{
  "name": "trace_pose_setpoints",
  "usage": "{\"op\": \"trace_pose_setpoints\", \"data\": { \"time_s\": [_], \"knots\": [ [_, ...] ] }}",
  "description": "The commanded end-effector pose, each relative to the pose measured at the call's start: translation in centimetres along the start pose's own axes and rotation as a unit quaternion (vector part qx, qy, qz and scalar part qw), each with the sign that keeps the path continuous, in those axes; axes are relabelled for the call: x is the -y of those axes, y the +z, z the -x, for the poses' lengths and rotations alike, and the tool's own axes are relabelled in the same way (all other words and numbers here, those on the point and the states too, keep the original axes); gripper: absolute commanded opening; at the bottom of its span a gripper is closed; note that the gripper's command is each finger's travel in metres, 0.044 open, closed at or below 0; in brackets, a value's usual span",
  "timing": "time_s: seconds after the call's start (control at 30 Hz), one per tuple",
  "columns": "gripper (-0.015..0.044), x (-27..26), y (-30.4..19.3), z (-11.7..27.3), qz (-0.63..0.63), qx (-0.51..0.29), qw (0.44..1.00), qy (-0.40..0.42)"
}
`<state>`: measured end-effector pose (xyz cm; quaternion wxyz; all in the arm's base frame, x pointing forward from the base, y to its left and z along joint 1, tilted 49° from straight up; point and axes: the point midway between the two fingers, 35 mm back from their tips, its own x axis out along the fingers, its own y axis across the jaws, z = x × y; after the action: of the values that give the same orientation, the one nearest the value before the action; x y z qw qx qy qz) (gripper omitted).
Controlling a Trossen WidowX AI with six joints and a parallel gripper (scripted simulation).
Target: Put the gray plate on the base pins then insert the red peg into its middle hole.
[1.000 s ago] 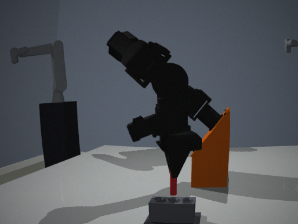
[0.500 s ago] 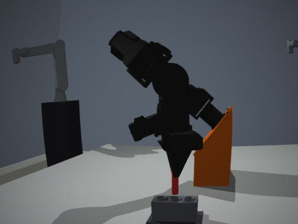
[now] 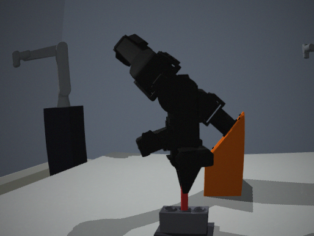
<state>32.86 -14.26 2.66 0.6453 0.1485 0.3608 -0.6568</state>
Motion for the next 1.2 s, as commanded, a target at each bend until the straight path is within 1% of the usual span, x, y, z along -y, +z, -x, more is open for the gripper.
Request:
{"op": "trace_pose_setpoints", "data": {
  "time_s": [0.0,1.13,1.17],
  "knots": [
    [0.0000,-0.02,0.02,0.01,0.000,0.001,1.000,0.000],
    [0.0000,-0.09,-0.08,-0.17,-0.002,0.000,1.000,0.001],
    [0.0026,-0.09,-0.08,-0.17,-0.002,0.000,1.000,0.001]
  ]
}}
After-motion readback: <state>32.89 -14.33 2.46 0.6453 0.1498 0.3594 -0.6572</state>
